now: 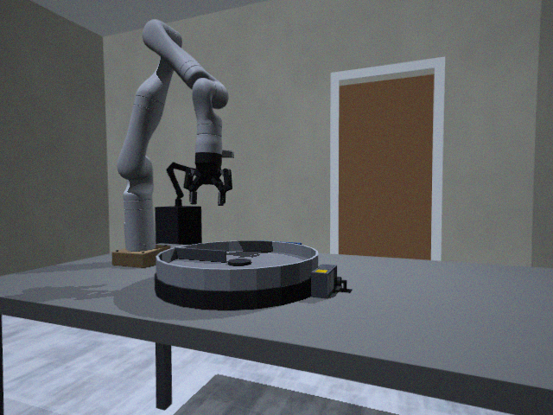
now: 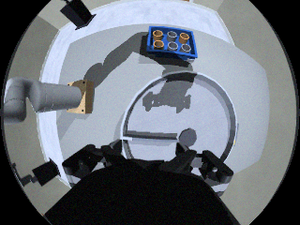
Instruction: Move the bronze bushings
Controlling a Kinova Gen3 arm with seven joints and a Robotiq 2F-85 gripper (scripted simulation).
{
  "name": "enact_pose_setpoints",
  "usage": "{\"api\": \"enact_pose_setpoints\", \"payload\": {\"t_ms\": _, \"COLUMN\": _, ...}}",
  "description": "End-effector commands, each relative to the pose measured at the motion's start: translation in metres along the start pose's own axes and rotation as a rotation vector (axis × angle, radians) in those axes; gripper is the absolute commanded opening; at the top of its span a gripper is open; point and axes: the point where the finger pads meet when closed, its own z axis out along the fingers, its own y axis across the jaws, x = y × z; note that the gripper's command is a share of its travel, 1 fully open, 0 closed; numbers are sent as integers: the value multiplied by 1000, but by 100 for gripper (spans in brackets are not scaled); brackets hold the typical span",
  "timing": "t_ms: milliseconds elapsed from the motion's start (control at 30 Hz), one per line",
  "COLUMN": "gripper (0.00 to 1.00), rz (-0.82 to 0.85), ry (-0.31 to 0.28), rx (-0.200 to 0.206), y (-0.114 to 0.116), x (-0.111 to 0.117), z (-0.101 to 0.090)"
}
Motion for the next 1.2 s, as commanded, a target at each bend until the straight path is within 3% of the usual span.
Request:
{"api": "enact_pose_setpoints", "payload": {"t_ms": 0, "gripper": 100, "rz": 6, "ry": 36, "rx": -30, "y": -9, "x": 7, "z": -11}}
{"api": "enact_pose_setpoints", "payload": {"t_ms": 700, "gripper": 100, "rz": 6, "ry": 43, "rx": -30, "y": -11, "x": 9, "z": -12}}
{"api": "enact_pose_setpoints", "payload": {"t_ms": 733, "gripper": 12, "rz": 6, "ry": 43, "rx": -30, "y": -11, "x": 9, "z": -12}}
{"api": "enact_pose_setpoints", "payload": {"t_ms": 1167, "gripper": 12, "rz": 6, "ry": 43, "rx": -30, "y": -11, "x": 9, "z": -12}}
